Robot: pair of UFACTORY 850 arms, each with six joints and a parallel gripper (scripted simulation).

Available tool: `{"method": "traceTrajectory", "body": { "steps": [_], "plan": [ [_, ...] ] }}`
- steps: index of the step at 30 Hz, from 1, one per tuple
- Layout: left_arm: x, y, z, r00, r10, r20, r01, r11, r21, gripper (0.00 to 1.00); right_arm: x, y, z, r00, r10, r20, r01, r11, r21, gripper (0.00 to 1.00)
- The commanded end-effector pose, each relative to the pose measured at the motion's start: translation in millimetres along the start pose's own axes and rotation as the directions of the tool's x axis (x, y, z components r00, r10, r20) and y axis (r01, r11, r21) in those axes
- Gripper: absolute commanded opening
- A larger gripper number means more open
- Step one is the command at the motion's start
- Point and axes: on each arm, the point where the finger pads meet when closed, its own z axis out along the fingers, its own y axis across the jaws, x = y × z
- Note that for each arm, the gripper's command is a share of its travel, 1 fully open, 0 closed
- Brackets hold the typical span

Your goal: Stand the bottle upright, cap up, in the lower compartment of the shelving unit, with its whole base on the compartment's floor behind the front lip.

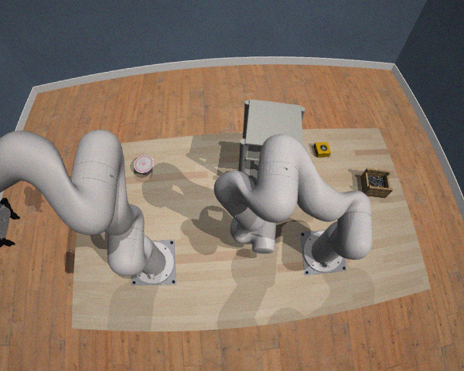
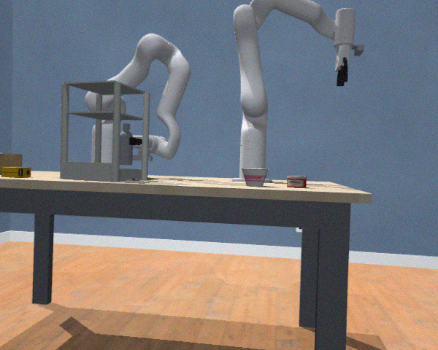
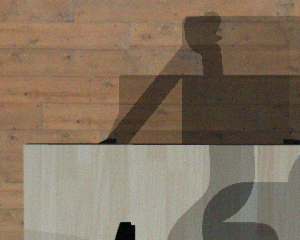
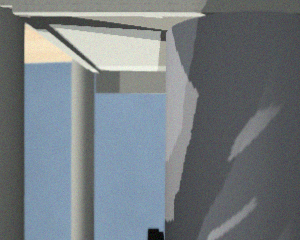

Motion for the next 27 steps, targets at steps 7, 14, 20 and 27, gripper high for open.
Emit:
{"method": "traceTrajectory", "body": {
  "steps": [7, 14, 20, 27],
  "plan": [
    [0, 0, -1, 1.0, 0.0, -0.002, 0.0, 1.0, 0.0, 1.0, 0, 1, 29, 1.0, 0.001, 0.001, -0.001, 1.0, -0.002, 0.0],
    [0, 0, -1, 1.0, 0.0, -0.002, 0.0, 1.0, 0.0, 1.0, 0, 1, 46, 1.0, 0.001, 0.001, -0.001, 1.0, -0.002, 0.0],
    [0, 0, -1, 1.0, 0.0, -0.002, 0.0, 1.0, 0.0, 1.0, 0, 1, 54, 1.0, 0.001, 0.001, -0.001, 1.0, -0.002, 0.0],
    [0, 0, -1, 1.0, 0.0, -0.002, 0.0, 1.0, 0.0, 1.0, 0, 1, 64, 1.0, 0.001, 0.001, -0.001, 1.0, -0.002, 0.0]
  ]
}}
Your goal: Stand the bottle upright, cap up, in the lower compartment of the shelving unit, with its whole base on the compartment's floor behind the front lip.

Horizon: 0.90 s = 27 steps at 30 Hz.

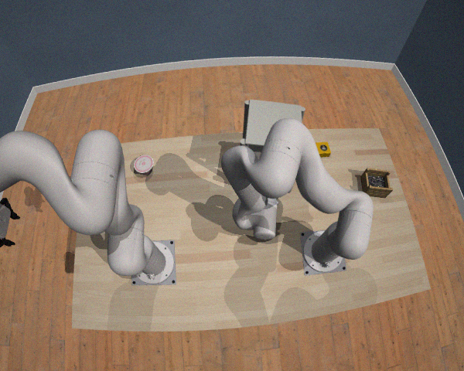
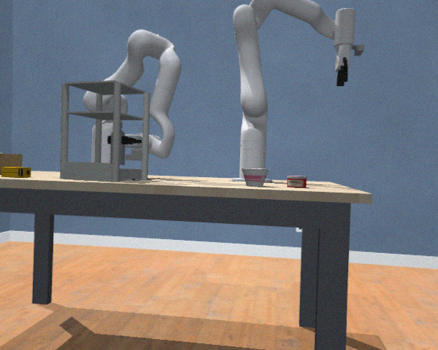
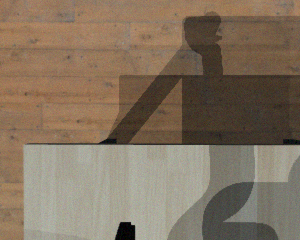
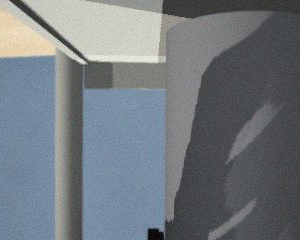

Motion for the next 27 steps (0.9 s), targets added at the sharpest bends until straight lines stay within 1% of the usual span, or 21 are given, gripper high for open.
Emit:
{"method": "traceTrajectory", "body": {
  "steps": [1, 8, 27],
  "plan": [
    [0.5, 0.0, -1.0, 1.0, 0.0, -0.002, 0.0, 1.0, 0.0, 1.0, -0.4, 0.4, 7.2, 1.0, 0.001, 0.001, -0.001, 1.0, -0.001, 0.0],
    [0.5, 0.0, -1.0, 1.0, 0.0, -0.002, 0.0, 1.0, 0.0, 1.0, -0.4, 0.4, 11.8, 1.0, 0.001, 0.001, -0.001, 1.0, -0.001, 0.0],
    [0.5, 0.0, -1.0, 1.0, 0.0, -0.002, 0.0, 1.0, 0.0, 1.0, -0.4, 0.4, 12.7, 1.0, 0.001, 0.001, -0.001, 1.0, -0.001, 0.0]
  ]
}}
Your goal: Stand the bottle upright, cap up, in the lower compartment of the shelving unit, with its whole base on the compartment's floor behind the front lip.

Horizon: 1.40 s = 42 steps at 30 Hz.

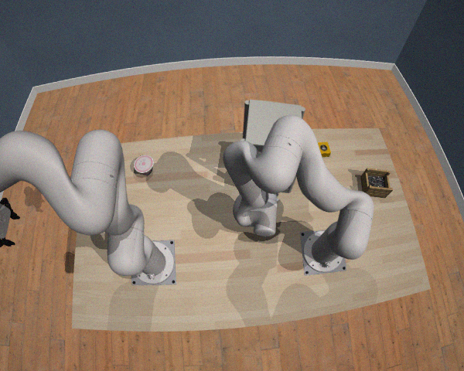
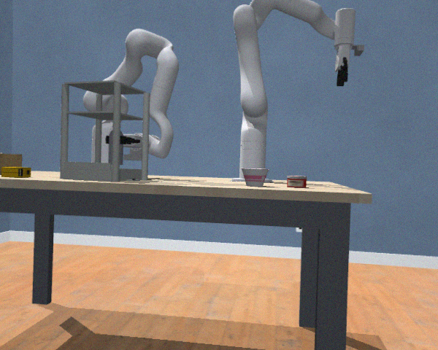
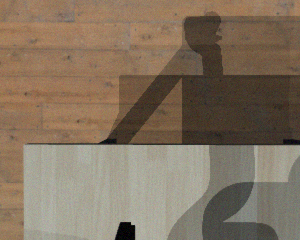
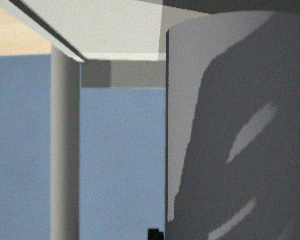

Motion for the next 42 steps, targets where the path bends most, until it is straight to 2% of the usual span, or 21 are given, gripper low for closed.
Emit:
{"method": "traceTrajectory", "body": {
  "steps": [1, 25, 42],
  "plan": [
    [0, 0, -1, 1.0, 0.0, -0.002, 0.0, 1.0, 0.0, 1.0, 0, 0, 0, 1.0, 0.001, 0.001, -0.001, 1.0, 0.0, 0.0],
    [0, 0, -1, 1.0, 0.0, -0.002, 0.0, 1.0, 0.0, 1.0, 0, 0, 0, 1.0, 0.001, 0.001, -0.001, 1.0, 0.0, 0.0],
    [0, 0, -1, 1.0, 0.0, -0.002, 0.0, 1.0, 0.0, 1.0, 18, 0, 0, 1.0, 0.001, 0.001, -0.001, 1.0, 0.0, 0.0]
  ]
}}
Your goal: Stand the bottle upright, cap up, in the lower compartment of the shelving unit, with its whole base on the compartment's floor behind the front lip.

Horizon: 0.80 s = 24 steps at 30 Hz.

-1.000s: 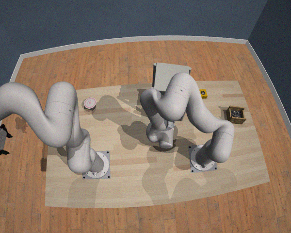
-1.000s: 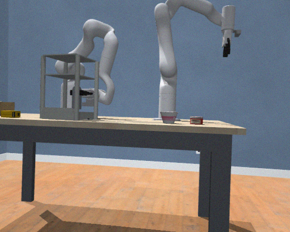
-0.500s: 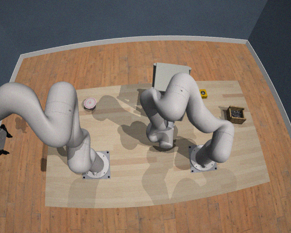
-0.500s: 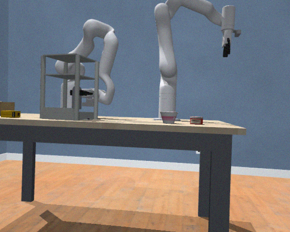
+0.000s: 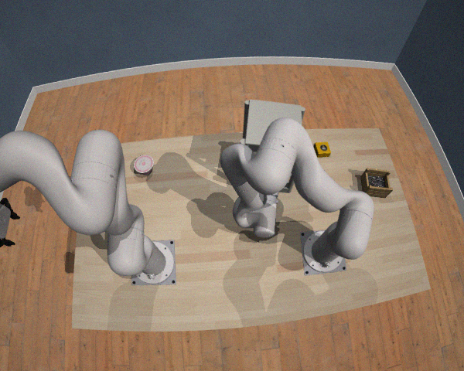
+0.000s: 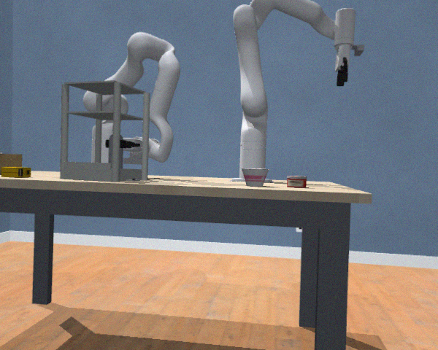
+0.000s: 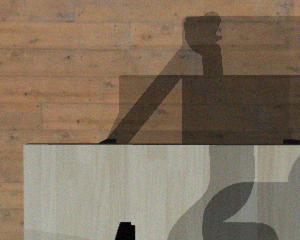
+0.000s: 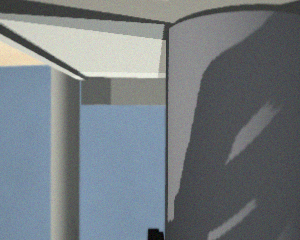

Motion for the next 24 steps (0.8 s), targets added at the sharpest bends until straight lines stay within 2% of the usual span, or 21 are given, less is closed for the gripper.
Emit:
{"method": "traceTrajectory", "body": {
  "steps": [1, 11, 12, 14, 15, 17, 18, 20, 21, 23, 24],
  "plan": [
    [0.5, 0.0, -1.0, 1.0, 0.0, -0.002, 0.0, 1.0, 0.0, 1.0, 2.1, 0.4, 0.1, 1.0, 0.001, 0.001, -0.001, 1.0, 0.0, 0.0],
    [0.5, 0.0, -1.0, 1.0, 0.0, -0.002, 0.0, 1.0, 0.0, 1.0, 2.1, 0.4, 0.1, 1.0, 0.001, 0.001, -0.001, 1.0, 0.0, 0.0],
    [0.5, 0.0, -1.0, 1.0, 0.0, -0.002, 0.0, 1.0, 0.0, 1.0, 2.1, 0.4, 0.1, 1.0, 0.001, 0.001, -0.001, 1.0, 0.0, 0.16],
    [0.5, 0.0, -1.0, 1.0, 0.0, -0.002, 0.0, 1.0, 0.0, 1.0, 2.1, 0.4, 0.1, 1.0, 0.001, 0.001, -0.001, 1.0, 0.0, 0.16],
    [0.5, 0.0, -1.0, 1.0, 0.0, -0.002, 0.0, 1.0, 0.0, 1.0, 2.1, 0.4, 0.1, 1.0, 0.001, 0.001, -0.001, 1.0, 0.0, 0.32],
    [0.5, 0.0, -1.0, 1.0, 0.0, -0.002, 0.0, 1.0, 0.0, 1.0, 2.1, 0.4, 0.1, 1.0, 0.001, 0.001, -0.001, 1.0, 0.0, 0.32],
    [0.5, 0.0, -1.0, 1.0, 0.0, -0.002, 0.0, 1.0, 0.0, 1.0, 2.1, 0.4, 0.1, 1.0, 0.001, 0.001, -0.001, 1.0, 0.0, 0.48],
    [0.5, 0.0, -1.0, 1.0, 0.0, -0.002, 0.0, 1.0, 0.0, 1.0, 2.1, 0.4, 0.1, 1.0, 0.001, 0.001, -0.001, 1.0, 0.0, 0.48],
    [0.5, 0.0, -1.0, 1.0, 0.0, -0.002, 0.0, 1.0, 0.0, 1.0, 2.1, 0.4, 0.1, 1.0, 0.001, 0.001, -0.001, 1.0, 0.0, 0.63],
    [0.5, 0.0, -1.0, 1.0, 0.0, -0.002, 0.0, 1.0, 0.0, 1.0, 2.1, 0.4, 0.1, 1.0, 0.001, 0.001, -0.001, 1.0, 0.0, 0.63],
    [0.5, 0.0, -1.0, 1.0, 0.0, -0.002, 0.0, 1.0, 0.0, 1.0, 2.1, 0.4, 0.1, 1.0, 0.001, 0.001, -0.001, 1.0, 0.0, 0.79]
  ]
}}
